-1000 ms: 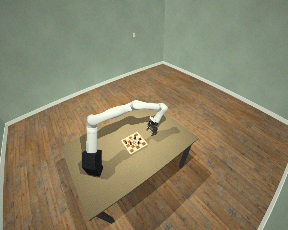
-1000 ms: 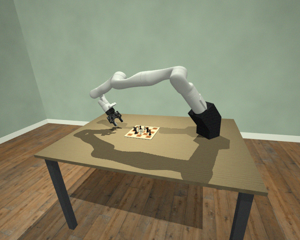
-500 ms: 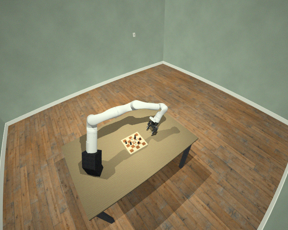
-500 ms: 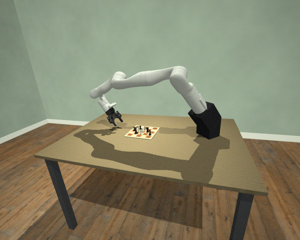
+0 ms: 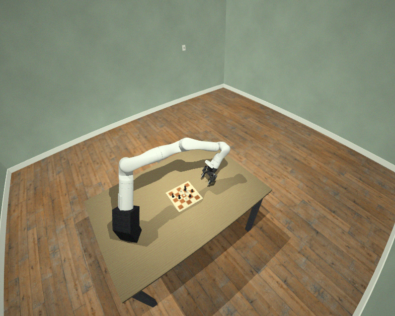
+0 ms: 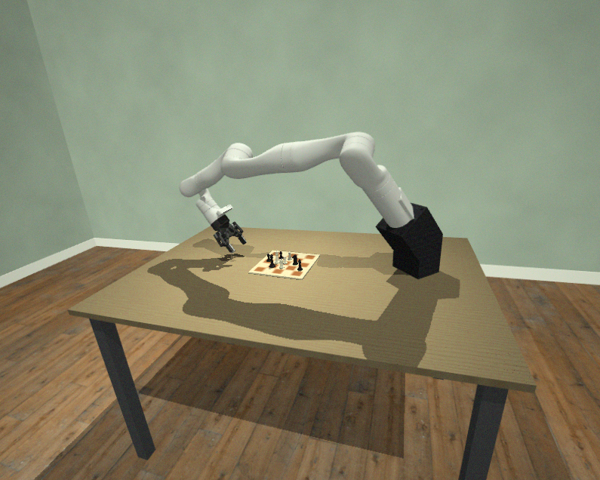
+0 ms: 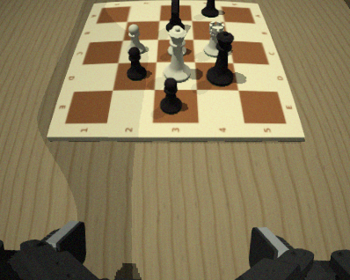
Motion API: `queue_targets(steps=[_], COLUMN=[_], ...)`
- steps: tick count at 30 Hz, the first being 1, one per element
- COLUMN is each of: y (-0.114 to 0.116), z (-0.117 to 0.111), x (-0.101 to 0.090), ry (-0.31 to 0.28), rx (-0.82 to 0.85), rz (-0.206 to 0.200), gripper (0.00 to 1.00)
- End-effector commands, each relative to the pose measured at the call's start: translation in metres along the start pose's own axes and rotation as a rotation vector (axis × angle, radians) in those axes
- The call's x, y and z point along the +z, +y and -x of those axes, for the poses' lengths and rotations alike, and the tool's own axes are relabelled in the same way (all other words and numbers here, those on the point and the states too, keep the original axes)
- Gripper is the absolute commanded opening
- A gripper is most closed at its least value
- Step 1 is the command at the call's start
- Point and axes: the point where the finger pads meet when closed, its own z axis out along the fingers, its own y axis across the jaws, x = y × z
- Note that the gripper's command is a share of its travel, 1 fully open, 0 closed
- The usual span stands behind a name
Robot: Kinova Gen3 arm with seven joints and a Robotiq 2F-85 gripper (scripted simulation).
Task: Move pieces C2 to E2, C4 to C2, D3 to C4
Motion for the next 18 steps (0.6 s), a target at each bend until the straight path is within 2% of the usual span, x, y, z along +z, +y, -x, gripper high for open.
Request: queue_targets(steps=[1,8,18], y=[0.0,0.0,-0.002], z=[0.0,-0.006,-0.042], x=[-0.002,-0.011,-0.062], ry=[-0.002,-0.002,-0.002], rx=[0.0,0.0,0.0], rz=[-0.001,0.0,0.0], gripper=[1.0,1.0,1.0])
